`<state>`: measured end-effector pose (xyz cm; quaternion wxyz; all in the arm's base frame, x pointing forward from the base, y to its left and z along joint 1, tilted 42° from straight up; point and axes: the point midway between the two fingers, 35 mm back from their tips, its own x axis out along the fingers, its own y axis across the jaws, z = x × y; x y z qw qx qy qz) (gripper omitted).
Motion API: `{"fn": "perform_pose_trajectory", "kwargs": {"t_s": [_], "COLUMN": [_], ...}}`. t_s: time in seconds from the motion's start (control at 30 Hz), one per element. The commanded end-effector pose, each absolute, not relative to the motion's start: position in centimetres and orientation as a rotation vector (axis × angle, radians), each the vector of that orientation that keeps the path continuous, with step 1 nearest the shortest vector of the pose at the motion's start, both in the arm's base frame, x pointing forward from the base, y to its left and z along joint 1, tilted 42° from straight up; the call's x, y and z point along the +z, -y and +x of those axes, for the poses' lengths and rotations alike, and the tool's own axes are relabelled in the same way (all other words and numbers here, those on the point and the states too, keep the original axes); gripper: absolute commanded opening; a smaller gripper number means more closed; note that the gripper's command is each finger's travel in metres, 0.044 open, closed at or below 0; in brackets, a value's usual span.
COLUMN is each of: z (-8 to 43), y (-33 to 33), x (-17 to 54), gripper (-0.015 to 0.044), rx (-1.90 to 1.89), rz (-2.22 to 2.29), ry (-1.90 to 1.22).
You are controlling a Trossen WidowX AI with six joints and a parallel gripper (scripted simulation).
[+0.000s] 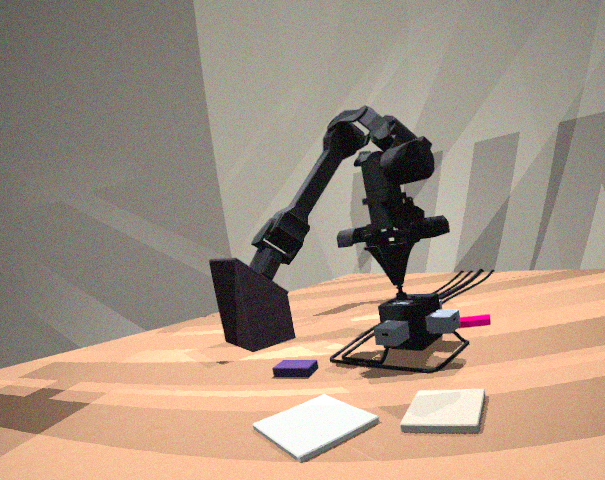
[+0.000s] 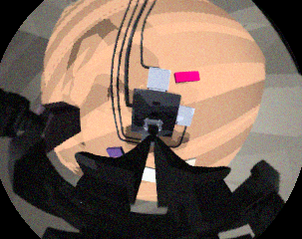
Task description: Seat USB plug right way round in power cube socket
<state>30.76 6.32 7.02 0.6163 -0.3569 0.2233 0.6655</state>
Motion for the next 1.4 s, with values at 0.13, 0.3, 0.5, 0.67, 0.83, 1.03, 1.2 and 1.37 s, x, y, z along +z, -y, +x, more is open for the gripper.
{"fn": "perform_pose_trajectory", "kwargs": {"t_s": [0.13, 0.3, 0.5, 0.67, 0.83, 1.03, 1.2, 1.37], "z": [30.8, 30.8, 30.8, 30.8, 30.7, 30.7, 30.7, 30.7], "y": [-6.3, -6.3, -6.3, -6.1, -5.9, -5.6, -5.4, -5.1], "x": [7.0, 7.0, 7.0, 7.3, 7.5, 7.8, 8.1, 8.3], "gripper": [0.0, 0.0, 0.0, 0.0, 0.0, 0.0, 0.0, 0.0], "rx": [1.533, 1.533, 1.533, 1.533, 1.533, 1.533, 1.533, 1.533], "rz": [-0.822, -0.822, -0.822, -0.822, -0.822, -0.822, -0.822, -0.822], "ry": [-0.514, -0.514, -0.515, -0.515, -0.515, -0.515, -0.515, -0.515]}}
